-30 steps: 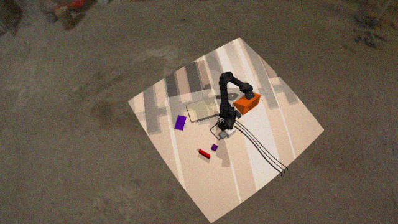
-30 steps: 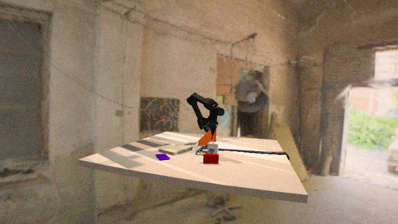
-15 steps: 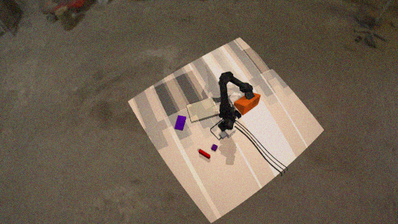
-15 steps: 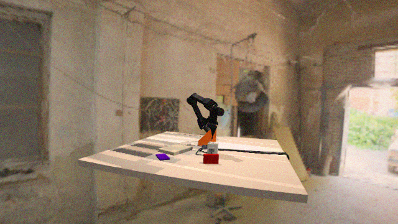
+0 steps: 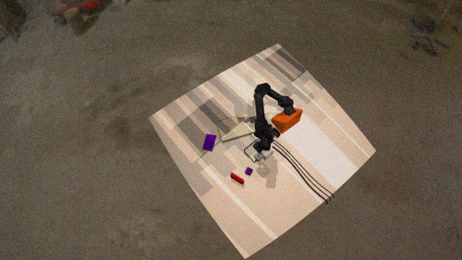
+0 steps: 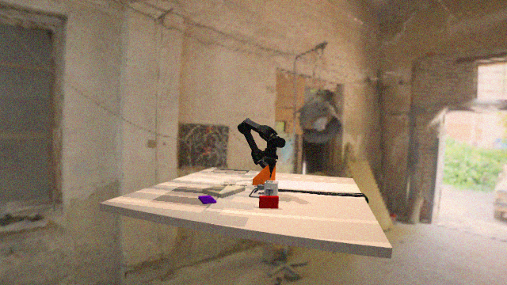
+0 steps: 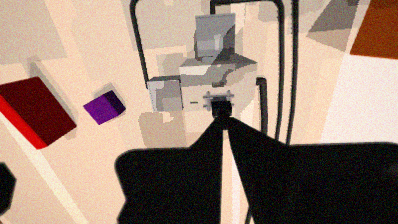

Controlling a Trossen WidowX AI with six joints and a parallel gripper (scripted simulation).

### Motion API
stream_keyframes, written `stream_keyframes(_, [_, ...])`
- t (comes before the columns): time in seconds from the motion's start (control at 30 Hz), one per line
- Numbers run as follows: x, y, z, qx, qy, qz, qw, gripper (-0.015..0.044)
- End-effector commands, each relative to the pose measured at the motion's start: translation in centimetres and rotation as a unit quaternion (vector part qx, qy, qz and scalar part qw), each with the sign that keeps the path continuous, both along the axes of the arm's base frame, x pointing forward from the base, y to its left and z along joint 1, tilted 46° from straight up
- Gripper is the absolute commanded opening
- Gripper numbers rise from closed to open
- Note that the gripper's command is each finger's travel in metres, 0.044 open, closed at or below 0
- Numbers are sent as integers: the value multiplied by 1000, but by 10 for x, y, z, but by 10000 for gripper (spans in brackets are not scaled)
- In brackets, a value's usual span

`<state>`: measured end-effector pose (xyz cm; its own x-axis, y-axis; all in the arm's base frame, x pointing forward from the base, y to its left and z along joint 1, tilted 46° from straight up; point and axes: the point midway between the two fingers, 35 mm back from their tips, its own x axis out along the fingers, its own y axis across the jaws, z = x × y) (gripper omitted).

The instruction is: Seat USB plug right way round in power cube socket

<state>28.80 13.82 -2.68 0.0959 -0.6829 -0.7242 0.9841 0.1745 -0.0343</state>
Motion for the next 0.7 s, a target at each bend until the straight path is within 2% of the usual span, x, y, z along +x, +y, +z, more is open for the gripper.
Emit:
stream_keyframes(0.0, [0,0,-1,4,2,0,1000,0])
stream_keyframes(0.67, [0,-1,-3,11,4,0,1000,0])
